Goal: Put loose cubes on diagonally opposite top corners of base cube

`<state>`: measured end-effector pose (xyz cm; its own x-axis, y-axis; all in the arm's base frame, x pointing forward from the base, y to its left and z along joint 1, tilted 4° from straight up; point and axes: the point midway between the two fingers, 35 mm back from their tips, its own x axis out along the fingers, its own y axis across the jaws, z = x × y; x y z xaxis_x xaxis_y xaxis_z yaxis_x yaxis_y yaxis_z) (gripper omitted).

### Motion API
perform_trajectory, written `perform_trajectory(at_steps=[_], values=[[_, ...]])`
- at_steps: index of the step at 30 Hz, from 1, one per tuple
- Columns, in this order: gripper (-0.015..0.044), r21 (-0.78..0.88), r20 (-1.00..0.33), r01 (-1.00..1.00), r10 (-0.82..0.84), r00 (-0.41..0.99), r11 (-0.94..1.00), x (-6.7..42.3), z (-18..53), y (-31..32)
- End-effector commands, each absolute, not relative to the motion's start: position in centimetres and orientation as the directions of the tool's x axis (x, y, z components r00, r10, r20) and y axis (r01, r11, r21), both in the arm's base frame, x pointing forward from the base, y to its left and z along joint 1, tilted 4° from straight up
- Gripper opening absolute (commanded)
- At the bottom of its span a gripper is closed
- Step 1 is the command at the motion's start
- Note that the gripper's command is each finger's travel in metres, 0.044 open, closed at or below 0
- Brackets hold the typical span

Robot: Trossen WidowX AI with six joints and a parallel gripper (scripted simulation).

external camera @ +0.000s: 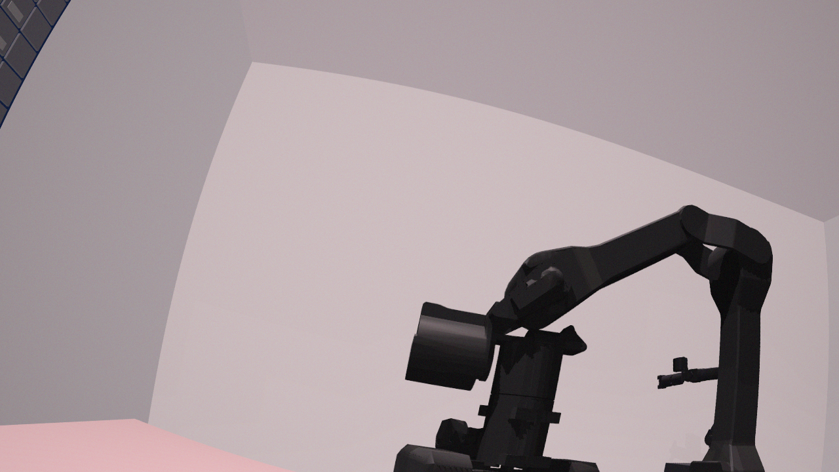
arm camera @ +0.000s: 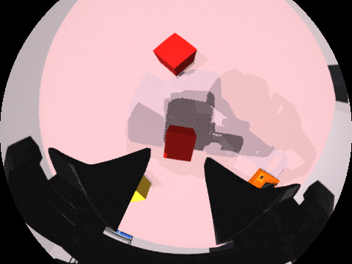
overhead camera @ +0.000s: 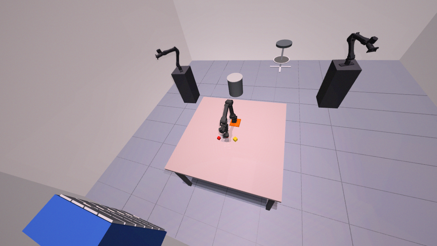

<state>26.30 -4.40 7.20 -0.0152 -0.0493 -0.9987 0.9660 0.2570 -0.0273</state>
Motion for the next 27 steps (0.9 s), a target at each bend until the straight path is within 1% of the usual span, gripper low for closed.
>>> perform_trajectory(at_steps=[1, 21, 27], values=[[0.0265, -0.033, -0.998, 0.965, -0.054, -0.02, 0.262, 26.3, 6.6, -4.5], [0.0265, -0.033, -0.998, 0.965, -0.054, -0.02, 0.262, 26.2, 3.6, -4.7], [0.0107, -0.033, -0.998, 0.965, -0.054, -0.02, 0.262, 26.2, 3.6, -4.7]])
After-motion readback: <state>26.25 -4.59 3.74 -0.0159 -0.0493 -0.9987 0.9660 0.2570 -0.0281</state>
